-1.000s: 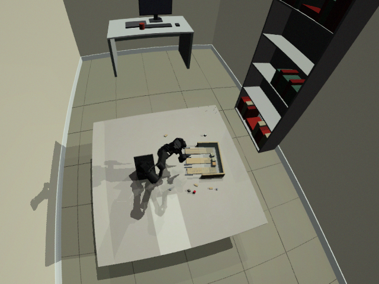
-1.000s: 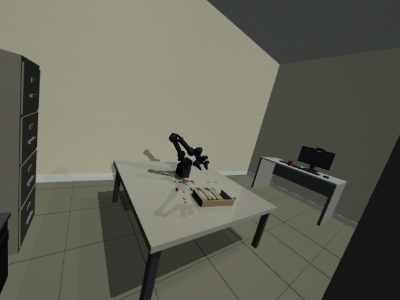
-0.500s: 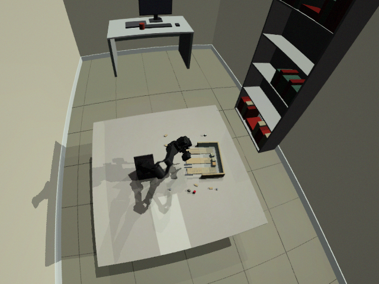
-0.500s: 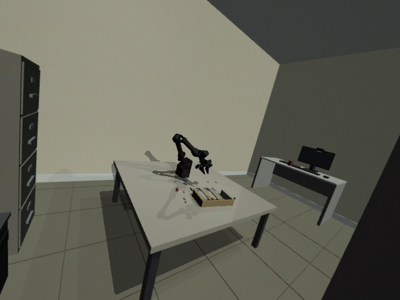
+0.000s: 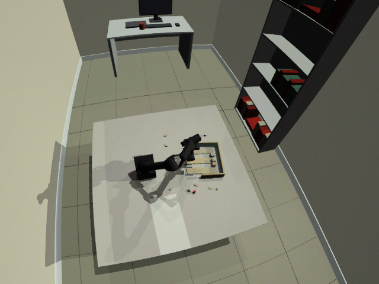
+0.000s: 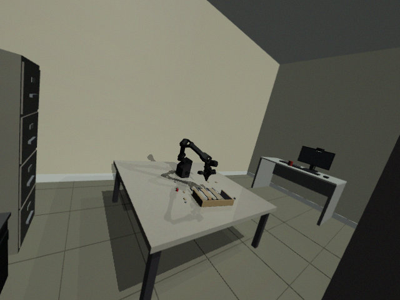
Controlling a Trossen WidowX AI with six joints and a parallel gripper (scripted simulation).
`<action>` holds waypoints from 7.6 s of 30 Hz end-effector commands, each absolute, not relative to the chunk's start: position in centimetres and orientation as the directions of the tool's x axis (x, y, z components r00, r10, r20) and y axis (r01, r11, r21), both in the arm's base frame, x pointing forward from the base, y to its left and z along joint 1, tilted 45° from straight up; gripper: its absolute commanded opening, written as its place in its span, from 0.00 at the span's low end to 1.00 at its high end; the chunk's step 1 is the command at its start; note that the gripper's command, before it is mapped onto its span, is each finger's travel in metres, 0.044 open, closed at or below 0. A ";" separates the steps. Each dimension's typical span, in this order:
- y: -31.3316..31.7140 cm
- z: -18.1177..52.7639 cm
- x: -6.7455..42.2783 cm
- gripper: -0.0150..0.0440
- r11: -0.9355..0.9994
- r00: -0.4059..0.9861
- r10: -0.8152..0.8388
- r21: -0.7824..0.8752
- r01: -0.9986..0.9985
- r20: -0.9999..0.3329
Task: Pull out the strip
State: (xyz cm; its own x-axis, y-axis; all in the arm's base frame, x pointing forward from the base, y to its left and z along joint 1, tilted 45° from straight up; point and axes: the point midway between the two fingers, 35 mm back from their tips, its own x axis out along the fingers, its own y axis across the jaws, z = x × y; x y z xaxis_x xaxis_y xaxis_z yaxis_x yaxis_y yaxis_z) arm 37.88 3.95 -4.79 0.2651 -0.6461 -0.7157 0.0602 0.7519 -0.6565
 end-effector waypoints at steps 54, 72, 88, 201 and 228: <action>-3.0 -10.7 39.2 0.25 0.707 0.055 -0.704 -0.691 0.148 -0.708; -3.1 -10.8 39.2 0.25 0.707 0.055 -0.704 -0.691 0.148 -0.708; -3.2 -10.9 39.2 0.25 0.707 0.055 -0.704 -0.691 0.148 -0.708; -2.9 -12.7 28.9 0.25 0.707 0.051 -0.704 -0.692 0.145 -0.709; -2.7 -13.2 25.7 0.25 0.708 0.050 -0.704 -0.692 0.144 -0.709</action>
